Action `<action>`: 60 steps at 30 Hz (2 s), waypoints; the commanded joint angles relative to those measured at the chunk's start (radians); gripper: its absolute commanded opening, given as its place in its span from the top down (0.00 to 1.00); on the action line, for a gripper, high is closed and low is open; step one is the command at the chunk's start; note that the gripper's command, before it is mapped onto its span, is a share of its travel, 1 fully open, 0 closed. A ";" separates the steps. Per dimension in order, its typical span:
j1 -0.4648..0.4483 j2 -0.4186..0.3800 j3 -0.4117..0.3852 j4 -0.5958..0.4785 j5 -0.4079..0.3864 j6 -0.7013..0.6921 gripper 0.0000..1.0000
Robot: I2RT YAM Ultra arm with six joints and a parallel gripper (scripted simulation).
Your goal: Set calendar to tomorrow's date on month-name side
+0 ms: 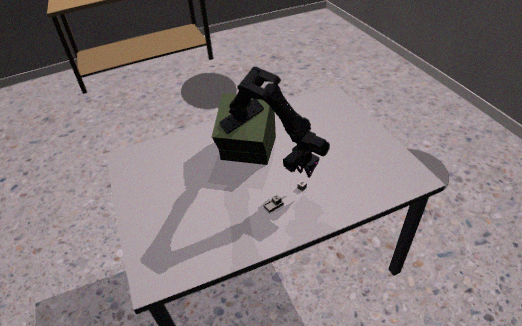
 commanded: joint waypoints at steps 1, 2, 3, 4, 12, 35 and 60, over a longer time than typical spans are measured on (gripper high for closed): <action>0.008 -0.016 0.002 -0.067 0.011 0.019 0.55; 0.012 -0.024 0.003 -0.077 0.011 0.022 0.55; 0.014 -0.030 0.004 -0.086 0.012 0.025 0.55; 0.016 -0.035 0.005 -0.092 0.012 0.027 0.55; 0.018 -0.040 0.005 -0.099 0.013 0.029 0.00; 0.018 -0.040 0.005 -0.099 0.013 0.017 0.00; 0.016 -0.033 0.004 -0.089 0.012 -0.756 0.00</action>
